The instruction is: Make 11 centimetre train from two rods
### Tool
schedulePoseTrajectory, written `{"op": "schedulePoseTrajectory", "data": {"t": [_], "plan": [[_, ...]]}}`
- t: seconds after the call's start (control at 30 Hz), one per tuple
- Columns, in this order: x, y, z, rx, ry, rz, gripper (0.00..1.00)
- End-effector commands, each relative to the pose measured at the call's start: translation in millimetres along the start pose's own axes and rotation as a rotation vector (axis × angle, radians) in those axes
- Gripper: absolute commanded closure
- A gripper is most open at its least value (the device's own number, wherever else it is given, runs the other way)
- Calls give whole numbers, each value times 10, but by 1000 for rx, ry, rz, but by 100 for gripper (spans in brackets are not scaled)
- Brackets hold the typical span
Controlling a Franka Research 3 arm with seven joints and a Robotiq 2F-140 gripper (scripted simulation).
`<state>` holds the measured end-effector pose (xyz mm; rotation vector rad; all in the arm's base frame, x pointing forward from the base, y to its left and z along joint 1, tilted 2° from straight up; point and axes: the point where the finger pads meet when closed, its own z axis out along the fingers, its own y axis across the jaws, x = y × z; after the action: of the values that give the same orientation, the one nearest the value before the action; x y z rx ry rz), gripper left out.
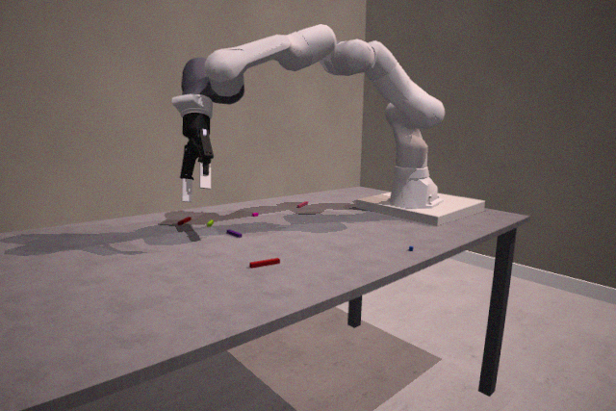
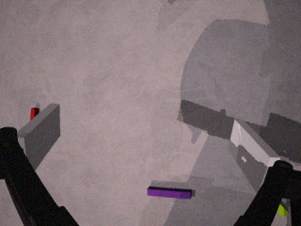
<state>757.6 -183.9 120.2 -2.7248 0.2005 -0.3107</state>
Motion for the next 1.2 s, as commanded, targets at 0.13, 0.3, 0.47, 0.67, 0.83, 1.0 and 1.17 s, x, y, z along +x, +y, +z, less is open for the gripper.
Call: {"op": "schedulePoseTrajectory", "data": {"t": [0.13, 0.3, 0.47, 0.67, 0.83, 1.0, 1.17], "plan": [[-119, 303, -69, -66, -43, -234, 0], [-170, 464, -120, -101, -69, -319, 0], [-211, 593, -165, -128, -92, -386, 0], [-280, 813, -248, -171, -135, -498, 0], [-332, 980, -319, -202, -171, -582, 0], [-384, 1148, -395, -231, -210, -664, 0], [-433, 1305, -471, -256, -249, -739, 0]]}}
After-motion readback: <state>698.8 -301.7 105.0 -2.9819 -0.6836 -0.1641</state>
